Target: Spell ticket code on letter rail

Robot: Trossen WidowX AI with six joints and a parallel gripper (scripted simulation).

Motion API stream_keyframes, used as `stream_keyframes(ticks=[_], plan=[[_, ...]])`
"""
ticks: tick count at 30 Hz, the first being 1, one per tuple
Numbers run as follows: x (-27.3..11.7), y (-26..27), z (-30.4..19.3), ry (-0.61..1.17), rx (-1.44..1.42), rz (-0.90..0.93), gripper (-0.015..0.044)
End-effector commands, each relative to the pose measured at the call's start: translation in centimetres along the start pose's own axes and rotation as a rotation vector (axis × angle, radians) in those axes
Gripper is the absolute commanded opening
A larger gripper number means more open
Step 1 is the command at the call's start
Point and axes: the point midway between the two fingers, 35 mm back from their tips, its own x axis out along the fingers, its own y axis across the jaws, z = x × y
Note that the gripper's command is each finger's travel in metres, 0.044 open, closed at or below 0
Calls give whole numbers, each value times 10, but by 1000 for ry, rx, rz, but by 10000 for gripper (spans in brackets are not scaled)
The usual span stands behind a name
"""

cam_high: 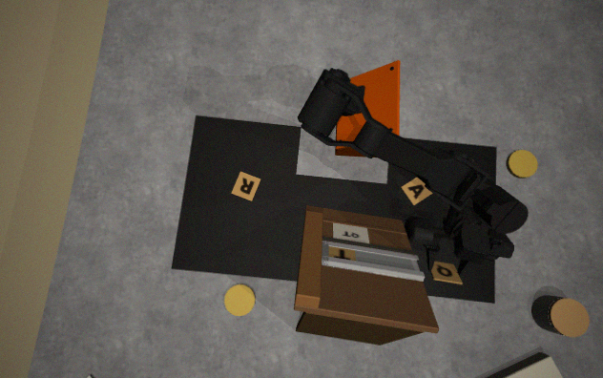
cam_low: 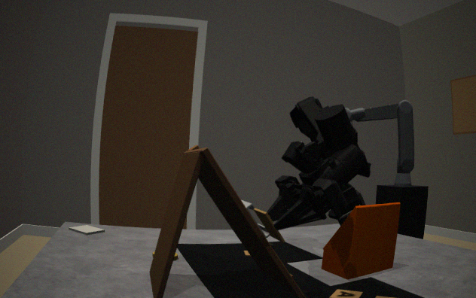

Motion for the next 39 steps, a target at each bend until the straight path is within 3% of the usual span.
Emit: stream_keyframes(ticks=[1, 39], plan=[[0, -3, 1, 0, -1, 3, 0], [0, -22, 0, 0, -3, 2, 0]])
